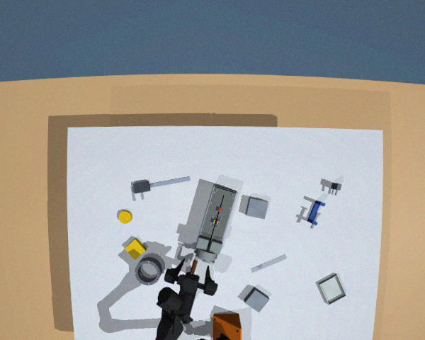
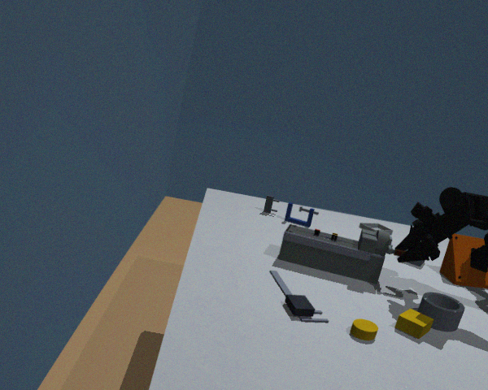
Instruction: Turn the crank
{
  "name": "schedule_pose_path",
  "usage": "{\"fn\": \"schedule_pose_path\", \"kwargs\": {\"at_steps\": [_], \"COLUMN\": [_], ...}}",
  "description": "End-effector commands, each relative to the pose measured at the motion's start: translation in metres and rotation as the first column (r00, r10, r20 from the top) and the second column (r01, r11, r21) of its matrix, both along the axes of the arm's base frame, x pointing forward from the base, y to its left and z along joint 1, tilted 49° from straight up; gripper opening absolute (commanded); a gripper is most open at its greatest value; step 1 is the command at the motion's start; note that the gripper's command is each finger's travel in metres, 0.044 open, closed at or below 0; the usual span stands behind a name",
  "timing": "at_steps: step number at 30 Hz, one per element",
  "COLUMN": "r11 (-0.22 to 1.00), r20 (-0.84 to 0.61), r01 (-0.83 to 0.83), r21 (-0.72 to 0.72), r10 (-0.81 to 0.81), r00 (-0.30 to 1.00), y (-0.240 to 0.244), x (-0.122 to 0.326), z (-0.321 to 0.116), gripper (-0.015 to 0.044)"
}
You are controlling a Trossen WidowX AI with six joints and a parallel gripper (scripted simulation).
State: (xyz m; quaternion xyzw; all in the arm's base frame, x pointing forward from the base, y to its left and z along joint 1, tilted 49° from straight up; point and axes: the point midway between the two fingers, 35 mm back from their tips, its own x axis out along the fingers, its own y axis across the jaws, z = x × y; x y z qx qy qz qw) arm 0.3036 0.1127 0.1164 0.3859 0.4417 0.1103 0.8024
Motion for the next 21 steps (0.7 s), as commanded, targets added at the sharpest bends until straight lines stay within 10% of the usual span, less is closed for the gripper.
{"fn": "schedule_pose_path", "kwargs": {"at_steps": [1, 21], "r11": [1.0, 1.0], "r20": [0.015, 0.004], "r01": [0.0, 0.004], "r21": [0.003, -0.002], "r10": [0.0, -0.004], "r00": [1.0, 1.0], "y": [-0.013, -0.085], "x": [0.004, 0.017], "z": [0.017, 0.076], "gripper": [0.044, 0.044]}}
